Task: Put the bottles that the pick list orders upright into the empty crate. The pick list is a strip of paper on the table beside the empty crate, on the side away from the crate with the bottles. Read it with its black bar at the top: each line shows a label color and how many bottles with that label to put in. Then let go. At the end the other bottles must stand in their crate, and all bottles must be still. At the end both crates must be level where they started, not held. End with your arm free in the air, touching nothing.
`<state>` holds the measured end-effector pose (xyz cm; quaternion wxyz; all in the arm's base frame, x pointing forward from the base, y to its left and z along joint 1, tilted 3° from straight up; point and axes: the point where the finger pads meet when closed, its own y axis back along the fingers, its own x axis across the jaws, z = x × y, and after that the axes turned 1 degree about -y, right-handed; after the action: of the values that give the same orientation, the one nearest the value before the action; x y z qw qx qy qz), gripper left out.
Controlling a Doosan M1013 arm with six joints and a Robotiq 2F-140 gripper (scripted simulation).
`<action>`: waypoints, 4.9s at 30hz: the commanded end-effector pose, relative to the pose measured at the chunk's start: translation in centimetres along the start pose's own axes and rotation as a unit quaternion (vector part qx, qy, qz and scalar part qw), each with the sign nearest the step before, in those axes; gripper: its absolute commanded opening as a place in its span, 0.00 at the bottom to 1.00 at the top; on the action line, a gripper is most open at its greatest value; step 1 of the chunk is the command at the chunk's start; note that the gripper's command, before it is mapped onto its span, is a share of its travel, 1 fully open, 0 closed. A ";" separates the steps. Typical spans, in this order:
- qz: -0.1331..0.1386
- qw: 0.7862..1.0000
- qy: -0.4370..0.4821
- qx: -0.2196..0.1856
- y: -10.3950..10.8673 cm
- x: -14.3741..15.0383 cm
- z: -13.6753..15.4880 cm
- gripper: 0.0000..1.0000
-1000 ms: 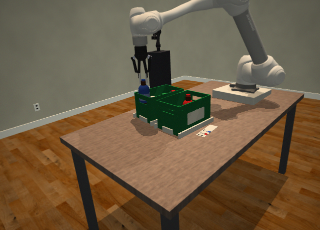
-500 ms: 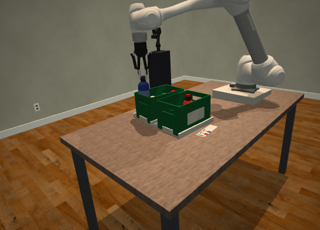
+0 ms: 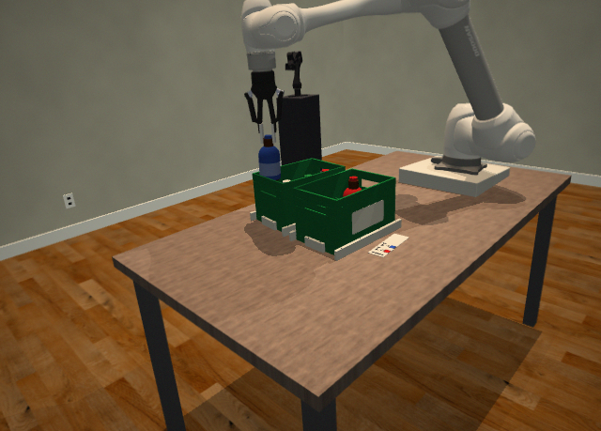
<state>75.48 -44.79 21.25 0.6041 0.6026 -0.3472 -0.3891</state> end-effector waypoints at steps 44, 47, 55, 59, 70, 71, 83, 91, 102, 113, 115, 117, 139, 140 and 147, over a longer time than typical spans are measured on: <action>0.000 1.000 0.000 0.000 3.7 -2.0 -0.9 0.00; 0.000 1.000 0.000 0.000 3.7 -2.6 -1.1 0.00; 0.000 1.000 0.000 0.000 3.7 -3.7 -1.6 0.00; 0.000 1.000 0.000 0.000 3.7 -4.4 -1.9 0.00; 0.000 1.000 0.000 0.000 3.7 -6.1 -2.6 0.00; 0.000 1.000 0.000 0.000 3.7 -6.3 -2.7 0.00; 0.000 1.000 0.000 0.000 3.7 -8.5 -3.6 0.00; 0.000 1.000 0.000 0.000 3.7 -9.6 -4.1 0.00; 0.000 1.000 0.000 0.000 3.7 -11.2 -4.8 0.00; 0.000 1.000 0.000 0.000 3.7 -13.2 -5.6 0.00; 0.000 1.000 0.000 0.000 3.7 -13.6 -5.8 0.00; 0.000 1.000 0.000 0.000 3.7 -14.0 -6.0 0.00; 0.000 1.000 0.000 0.000 3.7 -17.3 -7.4 0.00; 0.000 1.000 0.000 0.000 3.7 -17.5 -7.5 0.00; 0.000 1.000 0.000 0.000 3.7 -18.8 -8.0 0.00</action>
<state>74.25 -25.00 25.54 0.6041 0.6026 -0.3472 -0.3891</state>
